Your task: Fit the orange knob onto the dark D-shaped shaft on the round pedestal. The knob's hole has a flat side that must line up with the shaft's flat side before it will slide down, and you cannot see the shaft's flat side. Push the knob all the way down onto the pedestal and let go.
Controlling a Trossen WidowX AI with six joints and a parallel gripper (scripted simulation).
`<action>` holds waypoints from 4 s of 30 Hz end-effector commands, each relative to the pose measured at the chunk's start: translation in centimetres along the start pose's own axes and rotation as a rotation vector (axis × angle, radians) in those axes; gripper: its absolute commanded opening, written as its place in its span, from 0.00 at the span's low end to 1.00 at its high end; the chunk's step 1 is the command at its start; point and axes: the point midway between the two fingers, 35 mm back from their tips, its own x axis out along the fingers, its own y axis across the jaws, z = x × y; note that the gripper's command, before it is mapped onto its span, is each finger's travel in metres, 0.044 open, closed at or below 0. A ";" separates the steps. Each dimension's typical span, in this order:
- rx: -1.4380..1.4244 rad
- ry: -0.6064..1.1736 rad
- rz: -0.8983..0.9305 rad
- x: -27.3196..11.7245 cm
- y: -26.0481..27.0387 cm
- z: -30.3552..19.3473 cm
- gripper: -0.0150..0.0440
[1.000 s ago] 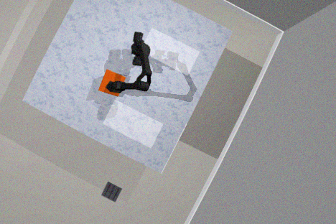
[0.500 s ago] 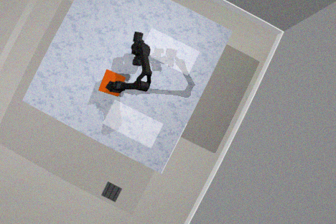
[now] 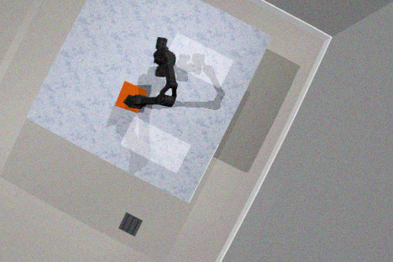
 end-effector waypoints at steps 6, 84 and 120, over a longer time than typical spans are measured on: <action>0.044 -0.003 0.002 -0.7 0.2 0.0 0.25; 0.123 -0.004 0.002 1.0 0.1 0.0 0.25; 0.127 0.000 0.000 1.6 0.1 0.0 1.00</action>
